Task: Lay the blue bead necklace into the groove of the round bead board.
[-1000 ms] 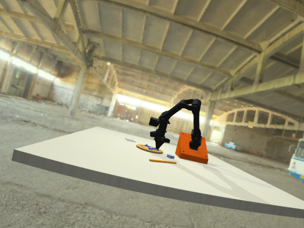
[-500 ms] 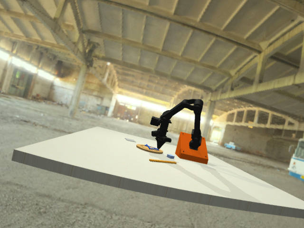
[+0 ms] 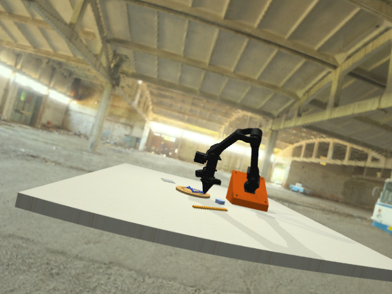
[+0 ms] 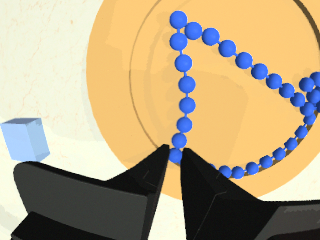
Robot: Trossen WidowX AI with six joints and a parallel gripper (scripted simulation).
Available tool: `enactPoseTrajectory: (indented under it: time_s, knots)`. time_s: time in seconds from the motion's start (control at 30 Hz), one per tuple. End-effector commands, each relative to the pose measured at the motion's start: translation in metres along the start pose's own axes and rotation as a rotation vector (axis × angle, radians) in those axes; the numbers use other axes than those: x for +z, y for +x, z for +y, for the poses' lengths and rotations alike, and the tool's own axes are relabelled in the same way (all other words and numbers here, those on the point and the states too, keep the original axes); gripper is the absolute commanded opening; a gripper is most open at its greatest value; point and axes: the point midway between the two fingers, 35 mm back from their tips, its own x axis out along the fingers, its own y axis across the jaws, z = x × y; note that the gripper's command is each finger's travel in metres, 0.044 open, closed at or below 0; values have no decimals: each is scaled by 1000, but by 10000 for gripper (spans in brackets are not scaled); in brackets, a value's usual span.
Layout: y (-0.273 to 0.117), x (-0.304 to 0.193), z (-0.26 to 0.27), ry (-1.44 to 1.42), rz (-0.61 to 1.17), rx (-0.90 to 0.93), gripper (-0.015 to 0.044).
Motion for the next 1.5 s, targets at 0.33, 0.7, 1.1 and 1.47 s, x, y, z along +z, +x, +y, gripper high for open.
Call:
enactPoseTrajectory:
  time_s: [0.33,0.7,1.1,1.47]
  knots:
    - [0,0,0,0,0,0,315]
    - [-5,-1,1,6,4,7,440]
    - [-5,-1,1,6,4,7,440]
    - [-38,9,-2,149,5,6,177]
